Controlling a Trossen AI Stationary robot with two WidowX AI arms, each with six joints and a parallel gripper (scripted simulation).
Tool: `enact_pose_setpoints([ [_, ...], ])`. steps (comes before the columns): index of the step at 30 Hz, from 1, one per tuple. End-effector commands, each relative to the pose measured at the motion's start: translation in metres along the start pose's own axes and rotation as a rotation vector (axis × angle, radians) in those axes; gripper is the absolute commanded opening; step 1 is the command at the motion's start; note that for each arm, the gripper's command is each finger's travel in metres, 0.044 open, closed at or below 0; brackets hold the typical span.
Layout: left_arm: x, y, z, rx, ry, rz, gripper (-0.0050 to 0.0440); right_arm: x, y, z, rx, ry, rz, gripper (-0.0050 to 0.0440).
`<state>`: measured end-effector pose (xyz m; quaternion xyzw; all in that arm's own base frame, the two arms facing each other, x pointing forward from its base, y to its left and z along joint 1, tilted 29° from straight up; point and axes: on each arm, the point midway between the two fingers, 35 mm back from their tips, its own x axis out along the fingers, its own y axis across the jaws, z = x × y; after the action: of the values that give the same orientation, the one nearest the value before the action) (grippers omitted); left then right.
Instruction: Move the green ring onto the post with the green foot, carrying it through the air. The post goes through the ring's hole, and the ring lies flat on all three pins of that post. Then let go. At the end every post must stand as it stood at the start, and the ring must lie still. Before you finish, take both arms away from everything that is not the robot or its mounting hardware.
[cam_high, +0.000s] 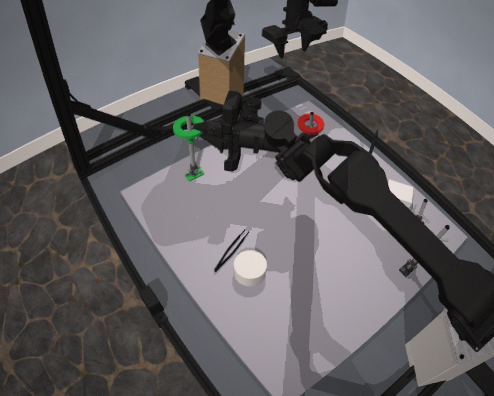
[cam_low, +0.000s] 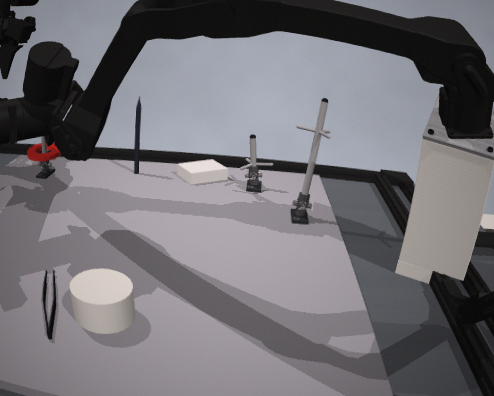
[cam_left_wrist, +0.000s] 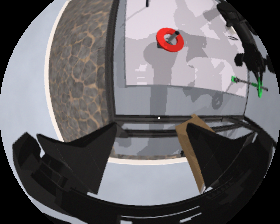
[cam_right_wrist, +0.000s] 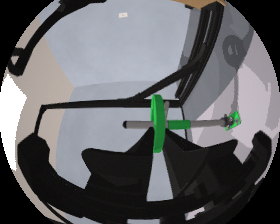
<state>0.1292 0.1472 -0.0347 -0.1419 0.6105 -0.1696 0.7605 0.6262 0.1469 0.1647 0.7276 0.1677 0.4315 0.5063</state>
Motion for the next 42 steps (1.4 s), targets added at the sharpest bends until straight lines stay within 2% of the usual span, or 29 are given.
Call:
enact_pose_setpoints([
  [1, 0.0000, -0.0003, 0.0002, 0.001, -0.002, -0.003, 0.0400, -0.0019, -0.0050, 0.0016, 0.001, -0.008, -0.003, 0.0000],
  [18, 0.0000, -0.0003, 0.0002, 0.001, -0.002, -0.003, 0.0400, -0.0019, -0.0050, 0.0016, 0.001, -0.008, -0.003, 0.0000],
  [27, 0.0000, -0.0003, 0.0002, 0.001, -0.002, -0.003, 0.0400, -0.0013, -0.0030, 0.0008, 0.003, -0.003, -0.003, 0.0216],
  [29, 0.0000, -0.0003, 0.0002, 0.001, -0.002, -0.003, 0.0400, -0.0013, -0.0030, 0.0008, 0.003, -0.003, -0.003, 0.0216],
  [36, 0.0000, -0.0003, 0.0002, 0.001, -0.002, -0.003, 0.0400, -0.0013, -0.0030, 0.0008, 0.003, -0.003, -0.003, 0.0384],
  [37, 0.0000, -0.0003, 0.0002, 0.001, -0.002, -0.003, 0.0400, -0.0013, -0.0030, 0.0008, 0.003, -0.003, -0.003, 0.0400],
  [42, 0.0000, -0.0003, 0.0002, 0.001, -0.002, -0.003, 0.0400, -0.0013, -0.0030, 0.0008, 0.003, -0.003, -0.003, 0.0400],
])
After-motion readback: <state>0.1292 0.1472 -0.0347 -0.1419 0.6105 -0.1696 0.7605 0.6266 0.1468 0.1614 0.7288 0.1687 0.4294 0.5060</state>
